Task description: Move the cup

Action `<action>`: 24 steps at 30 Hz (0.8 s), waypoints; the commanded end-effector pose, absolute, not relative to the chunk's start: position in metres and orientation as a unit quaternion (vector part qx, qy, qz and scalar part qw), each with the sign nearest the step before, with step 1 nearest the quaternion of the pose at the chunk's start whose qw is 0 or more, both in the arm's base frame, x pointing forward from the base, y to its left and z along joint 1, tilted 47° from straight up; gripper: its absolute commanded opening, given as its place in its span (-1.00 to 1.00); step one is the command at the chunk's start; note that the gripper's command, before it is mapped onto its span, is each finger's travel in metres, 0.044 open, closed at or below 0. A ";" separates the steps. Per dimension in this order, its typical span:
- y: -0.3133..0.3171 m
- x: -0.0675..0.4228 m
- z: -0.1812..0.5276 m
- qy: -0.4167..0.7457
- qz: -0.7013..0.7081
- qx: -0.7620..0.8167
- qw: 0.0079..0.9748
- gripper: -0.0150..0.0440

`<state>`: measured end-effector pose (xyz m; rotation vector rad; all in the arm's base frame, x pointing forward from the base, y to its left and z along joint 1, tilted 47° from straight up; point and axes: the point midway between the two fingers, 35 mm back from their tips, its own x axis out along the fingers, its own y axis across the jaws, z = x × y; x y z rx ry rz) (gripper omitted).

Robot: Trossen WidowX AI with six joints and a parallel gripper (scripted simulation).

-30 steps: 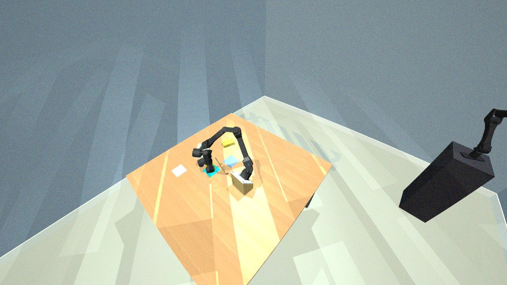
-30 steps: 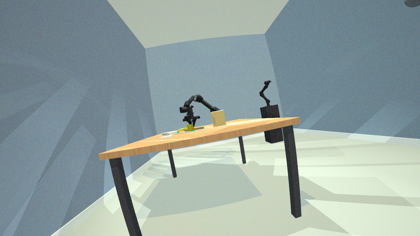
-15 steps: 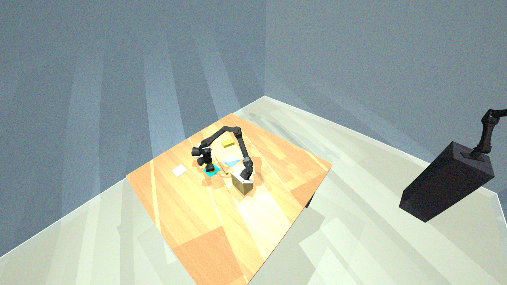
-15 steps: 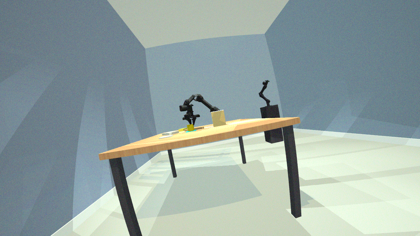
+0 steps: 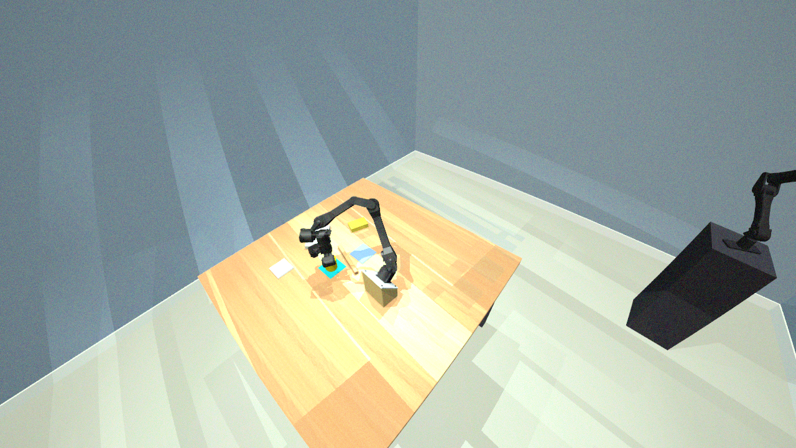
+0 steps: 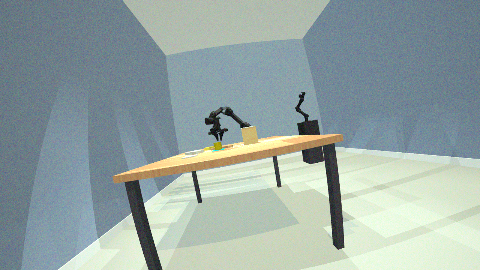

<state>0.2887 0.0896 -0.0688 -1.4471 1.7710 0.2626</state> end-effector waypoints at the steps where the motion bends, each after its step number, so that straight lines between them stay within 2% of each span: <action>1: 0.096 0.289 -0.063 0.703 0.103 -0.572 0.411 0.01; 4: 0.097 0.288 -0.061 0.703 0.103 -0.572 0.411 0.01; 15: 0.097 0.288 -0.062 0.702 0.104 -0.574 0.408 0.98; 24: 0.121 0.290 -0.039 0.702 0.105 -0.573 0.410 1.00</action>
